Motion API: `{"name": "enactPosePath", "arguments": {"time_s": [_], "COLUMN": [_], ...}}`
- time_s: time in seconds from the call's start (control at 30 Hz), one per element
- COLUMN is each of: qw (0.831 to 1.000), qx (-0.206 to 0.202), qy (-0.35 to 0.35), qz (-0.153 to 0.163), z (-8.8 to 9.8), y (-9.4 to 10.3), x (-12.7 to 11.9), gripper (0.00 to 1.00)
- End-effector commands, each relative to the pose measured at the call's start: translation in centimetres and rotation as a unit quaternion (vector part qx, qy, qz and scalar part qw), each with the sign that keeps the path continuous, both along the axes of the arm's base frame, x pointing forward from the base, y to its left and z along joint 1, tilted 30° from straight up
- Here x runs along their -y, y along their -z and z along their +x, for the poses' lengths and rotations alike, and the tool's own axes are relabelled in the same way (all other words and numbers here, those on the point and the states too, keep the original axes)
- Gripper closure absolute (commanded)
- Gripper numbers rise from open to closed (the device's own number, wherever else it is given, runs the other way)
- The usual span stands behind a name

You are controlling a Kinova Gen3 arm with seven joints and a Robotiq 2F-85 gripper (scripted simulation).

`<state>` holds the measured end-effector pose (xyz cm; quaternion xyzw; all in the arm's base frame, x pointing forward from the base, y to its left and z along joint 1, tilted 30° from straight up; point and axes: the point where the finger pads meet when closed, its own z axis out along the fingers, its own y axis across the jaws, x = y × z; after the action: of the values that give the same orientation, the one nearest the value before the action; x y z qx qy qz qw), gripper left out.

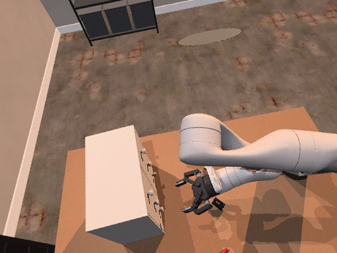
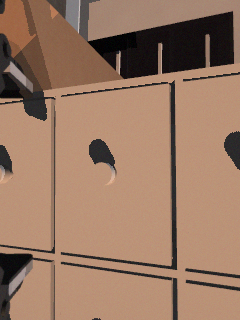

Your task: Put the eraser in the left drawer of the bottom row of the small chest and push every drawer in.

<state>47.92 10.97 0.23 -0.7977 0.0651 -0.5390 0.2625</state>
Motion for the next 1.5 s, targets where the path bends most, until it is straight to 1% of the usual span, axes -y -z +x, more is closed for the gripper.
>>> {"name": "enactPosePath", "arguments": {"time_s": [0.0,0.63,1.47], "qw": [1.000,1.000,1.000], "qx": [0.000,0.020,0.026], "qy": [0.002,0.013,0.017], "qz": [0.002,0.006,0.007], "z": [-0.18,0.12,0.20], "y": [0.47,0.78,0.88], "x": [-0.16,-0.40,-0.47], "gripper": [0.00,0.00,0.00]}}
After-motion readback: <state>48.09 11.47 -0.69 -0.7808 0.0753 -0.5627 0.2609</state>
